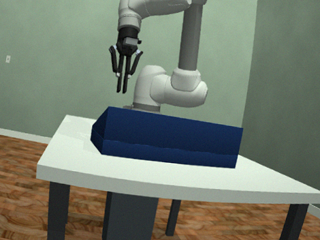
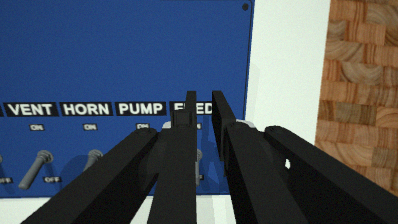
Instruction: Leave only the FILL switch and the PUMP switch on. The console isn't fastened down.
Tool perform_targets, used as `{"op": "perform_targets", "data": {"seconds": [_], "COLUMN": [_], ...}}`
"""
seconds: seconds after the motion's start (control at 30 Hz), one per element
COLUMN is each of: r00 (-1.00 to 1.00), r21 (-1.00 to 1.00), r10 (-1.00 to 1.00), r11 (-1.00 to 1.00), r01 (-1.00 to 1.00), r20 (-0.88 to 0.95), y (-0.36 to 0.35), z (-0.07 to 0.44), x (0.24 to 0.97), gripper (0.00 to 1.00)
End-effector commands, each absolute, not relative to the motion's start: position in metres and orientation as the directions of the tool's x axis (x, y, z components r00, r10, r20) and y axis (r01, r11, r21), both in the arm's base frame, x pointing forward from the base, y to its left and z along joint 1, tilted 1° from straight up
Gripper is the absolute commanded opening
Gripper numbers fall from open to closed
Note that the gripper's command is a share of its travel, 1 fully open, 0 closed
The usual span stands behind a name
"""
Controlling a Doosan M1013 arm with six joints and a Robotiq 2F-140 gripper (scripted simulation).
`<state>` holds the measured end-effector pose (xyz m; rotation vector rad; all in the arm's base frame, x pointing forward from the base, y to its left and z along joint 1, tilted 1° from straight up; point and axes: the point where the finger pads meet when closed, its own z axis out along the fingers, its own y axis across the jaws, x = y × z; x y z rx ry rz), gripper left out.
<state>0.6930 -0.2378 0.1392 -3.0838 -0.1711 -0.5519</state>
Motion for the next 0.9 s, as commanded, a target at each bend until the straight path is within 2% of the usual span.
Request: {"op": "perform_targets", "data": {"seconds": [0.0, 0.3, 0.6, 0.87], "r00": [0.932, 0.932, 0.932, 0.932], "r21": [0.015, 0.015, 0.015, 0.015], "r10": [0.106, 0.106, 0.106, 0.107], "r11": [-0.994, -0.994, -0.994, -0.994], "r01": [0.108, 0.108, 0.108, 0.108], "r20": [0.347, 0.347, 0.347, 0.348], "y": [-0.238, -0.239, -0.238, -0.202], "z": [0.151, 0.181, 0.185, 0.154], "x": [0.689, 0.678, 0.675, 0.587], "gripper": [0.1, 0.1, 0.1, 0.1]}}
